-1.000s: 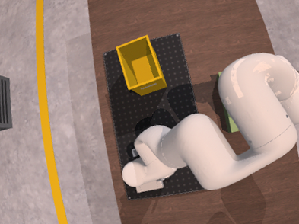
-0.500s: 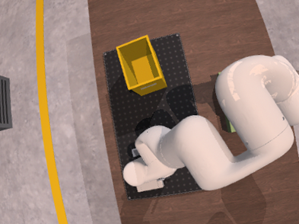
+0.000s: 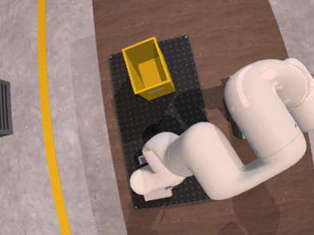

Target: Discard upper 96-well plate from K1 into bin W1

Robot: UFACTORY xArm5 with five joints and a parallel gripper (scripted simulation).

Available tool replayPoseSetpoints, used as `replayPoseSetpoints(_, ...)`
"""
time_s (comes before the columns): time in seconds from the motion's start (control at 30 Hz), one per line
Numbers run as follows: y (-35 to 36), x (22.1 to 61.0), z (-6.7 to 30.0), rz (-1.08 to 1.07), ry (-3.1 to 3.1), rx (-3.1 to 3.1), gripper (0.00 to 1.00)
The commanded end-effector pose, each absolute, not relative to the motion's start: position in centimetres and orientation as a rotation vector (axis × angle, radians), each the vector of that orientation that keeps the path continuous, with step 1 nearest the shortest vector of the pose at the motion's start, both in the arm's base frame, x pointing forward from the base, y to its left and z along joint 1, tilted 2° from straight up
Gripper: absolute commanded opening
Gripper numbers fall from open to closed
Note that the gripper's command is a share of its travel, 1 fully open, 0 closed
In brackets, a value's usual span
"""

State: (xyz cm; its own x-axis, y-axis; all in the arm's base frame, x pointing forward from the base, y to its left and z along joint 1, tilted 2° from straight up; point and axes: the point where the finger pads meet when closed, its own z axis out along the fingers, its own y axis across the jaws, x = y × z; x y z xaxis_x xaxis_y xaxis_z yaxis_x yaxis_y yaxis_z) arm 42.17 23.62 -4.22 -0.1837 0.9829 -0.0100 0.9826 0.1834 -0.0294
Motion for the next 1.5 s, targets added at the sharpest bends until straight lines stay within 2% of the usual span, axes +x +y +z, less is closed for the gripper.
replayPoseSetpoints(0.0, 23.69, 42.3, -4.09, 0.04, -2.409, -2.001, 1.0)
replayPoseSetpoints(0.33, 23.69, 42.3, -4.09, 0.04, -2.409, -2.001, 1.0)
replayPoseSetpoints(0.37, 23.69, 42.3, -4.03, 0.04, -2.409, -2.001, 0.0)
replayPoseSetpoints(1.47, 23.69, 42.3, -4.03, 0.04, -2.409, -2.001, 0.0)
